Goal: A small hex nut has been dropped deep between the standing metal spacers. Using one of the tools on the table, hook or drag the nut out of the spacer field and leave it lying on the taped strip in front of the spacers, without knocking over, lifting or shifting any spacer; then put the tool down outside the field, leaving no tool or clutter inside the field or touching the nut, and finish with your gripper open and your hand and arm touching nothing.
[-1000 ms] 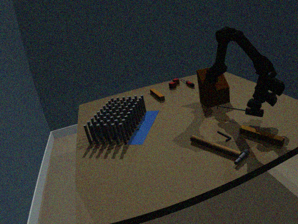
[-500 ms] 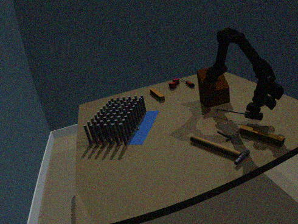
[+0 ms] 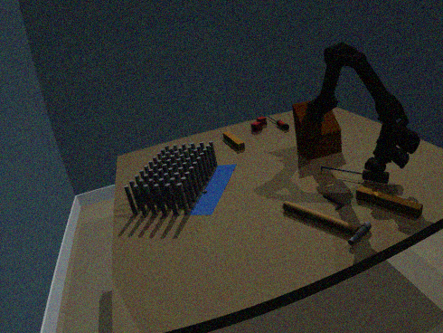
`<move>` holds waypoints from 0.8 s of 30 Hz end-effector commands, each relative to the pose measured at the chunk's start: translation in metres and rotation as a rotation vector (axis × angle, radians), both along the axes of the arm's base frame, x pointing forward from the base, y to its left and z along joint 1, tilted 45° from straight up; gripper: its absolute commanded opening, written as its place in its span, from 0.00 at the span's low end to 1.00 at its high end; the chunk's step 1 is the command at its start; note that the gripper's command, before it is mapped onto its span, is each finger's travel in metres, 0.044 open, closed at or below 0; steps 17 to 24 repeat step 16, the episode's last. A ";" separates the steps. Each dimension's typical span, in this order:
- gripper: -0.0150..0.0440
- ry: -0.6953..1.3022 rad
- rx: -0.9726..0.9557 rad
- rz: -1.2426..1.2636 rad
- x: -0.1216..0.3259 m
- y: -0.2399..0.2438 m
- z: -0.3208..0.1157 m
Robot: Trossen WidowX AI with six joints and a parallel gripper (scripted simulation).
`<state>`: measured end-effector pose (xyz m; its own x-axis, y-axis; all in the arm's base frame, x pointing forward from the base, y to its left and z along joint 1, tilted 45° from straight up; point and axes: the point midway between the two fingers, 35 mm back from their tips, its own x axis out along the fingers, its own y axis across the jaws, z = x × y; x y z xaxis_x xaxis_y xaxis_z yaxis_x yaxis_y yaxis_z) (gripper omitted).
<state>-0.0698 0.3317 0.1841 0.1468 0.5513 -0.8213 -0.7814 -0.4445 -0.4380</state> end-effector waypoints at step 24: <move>1.00 0.000 0.001 0.000 0.000 0.000 0.001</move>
